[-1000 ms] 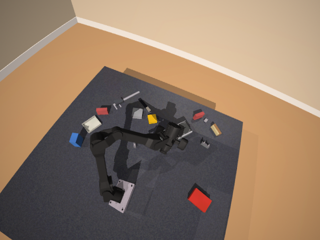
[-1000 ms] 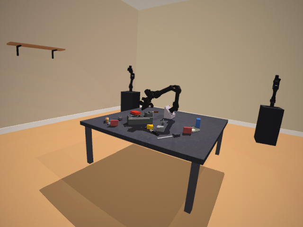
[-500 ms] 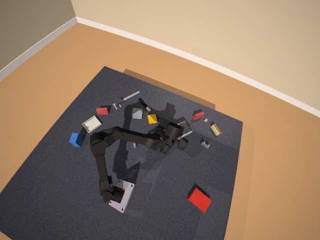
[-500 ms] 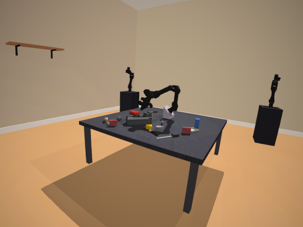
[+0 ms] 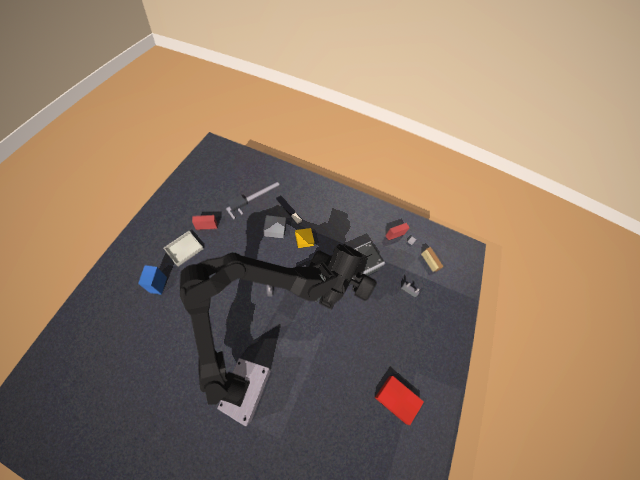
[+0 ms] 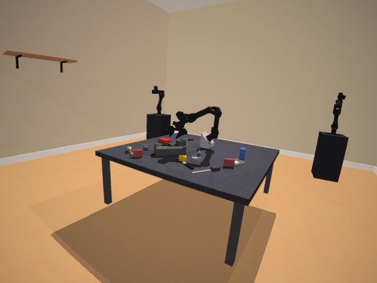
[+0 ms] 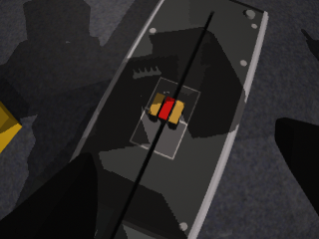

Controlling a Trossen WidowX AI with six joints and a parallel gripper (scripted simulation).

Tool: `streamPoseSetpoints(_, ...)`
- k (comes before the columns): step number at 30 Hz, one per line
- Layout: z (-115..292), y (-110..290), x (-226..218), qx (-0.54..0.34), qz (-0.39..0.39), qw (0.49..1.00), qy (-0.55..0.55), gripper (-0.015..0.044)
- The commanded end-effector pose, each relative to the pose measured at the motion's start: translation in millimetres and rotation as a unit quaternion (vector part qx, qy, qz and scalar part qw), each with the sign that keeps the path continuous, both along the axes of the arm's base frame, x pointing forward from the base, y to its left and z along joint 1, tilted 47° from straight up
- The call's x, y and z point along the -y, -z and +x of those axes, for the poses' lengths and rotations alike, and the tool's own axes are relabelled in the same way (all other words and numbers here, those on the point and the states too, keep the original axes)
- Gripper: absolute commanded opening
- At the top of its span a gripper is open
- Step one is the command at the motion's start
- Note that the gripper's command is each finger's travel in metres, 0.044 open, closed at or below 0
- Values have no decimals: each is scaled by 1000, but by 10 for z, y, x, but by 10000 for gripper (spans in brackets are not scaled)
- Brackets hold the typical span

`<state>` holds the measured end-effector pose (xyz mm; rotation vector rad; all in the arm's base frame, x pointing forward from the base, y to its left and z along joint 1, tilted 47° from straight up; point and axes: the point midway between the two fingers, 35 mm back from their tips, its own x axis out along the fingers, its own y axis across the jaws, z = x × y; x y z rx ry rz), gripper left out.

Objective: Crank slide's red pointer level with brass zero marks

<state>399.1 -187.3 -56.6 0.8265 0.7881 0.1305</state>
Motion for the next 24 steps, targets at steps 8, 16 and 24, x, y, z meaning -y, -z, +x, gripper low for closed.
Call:
streamPoseSetpoints(8,-1,1,2,0,0,1000,0,256)
streamPoseSetpoints(16,-1,1,2,0,0,1000,0,46)
streamPoseSetpoints(24,-1,1,2,0,0,1000,0,0)
